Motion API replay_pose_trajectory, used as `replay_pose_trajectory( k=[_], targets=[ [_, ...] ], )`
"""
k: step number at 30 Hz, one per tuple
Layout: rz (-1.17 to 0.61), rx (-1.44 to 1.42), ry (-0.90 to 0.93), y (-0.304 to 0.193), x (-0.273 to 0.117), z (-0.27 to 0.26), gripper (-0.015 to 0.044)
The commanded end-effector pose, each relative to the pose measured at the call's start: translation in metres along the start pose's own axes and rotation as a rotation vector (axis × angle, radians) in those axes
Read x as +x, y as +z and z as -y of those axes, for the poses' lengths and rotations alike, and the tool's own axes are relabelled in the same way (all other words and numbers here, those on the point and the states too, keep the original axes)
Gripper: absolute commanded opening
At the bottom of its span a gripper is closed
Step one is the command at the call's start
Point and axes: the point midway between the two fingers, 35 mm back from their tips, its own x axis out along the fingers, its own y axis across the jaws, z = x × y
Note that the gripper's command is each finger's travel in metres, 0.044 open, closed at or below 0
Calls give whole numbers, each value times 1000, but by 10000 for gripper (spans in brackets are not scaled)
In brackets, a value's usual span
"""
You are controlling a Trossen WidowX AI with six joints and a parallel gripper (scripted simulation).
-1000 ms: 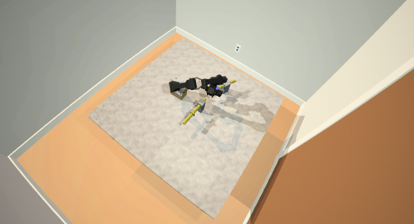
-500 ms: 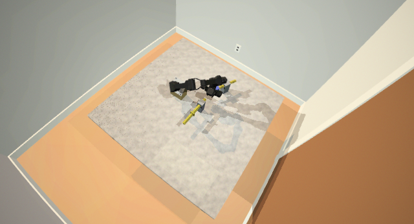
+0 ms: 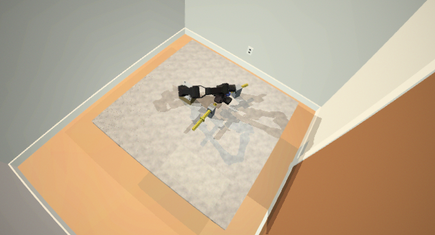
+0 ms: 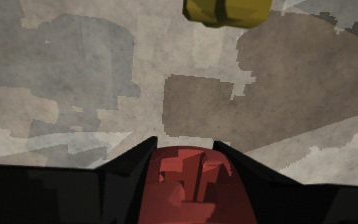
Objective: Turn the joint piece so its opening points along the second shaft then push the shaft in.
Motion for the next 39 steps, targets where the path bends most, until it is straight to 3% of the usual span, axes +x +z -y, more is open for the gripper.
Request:
replay_pose_trajectory(
  k=[1, 15, 20, 23, 34, 39],
  targets=[
    [-33, 12, 1, 0, 2, 1, 0],
    [-25, 10, 2, 0, 1, 0, 0],
    [-25, 10, 2, 0, 1, 0, 131],
    [-25, 10, 2, 0, 1, 0, 147],
    [-25, 10, 2, 0, 1, 0, 436],
    [-25, 10, 2, 0, 1, 0, 440]
  ],
)
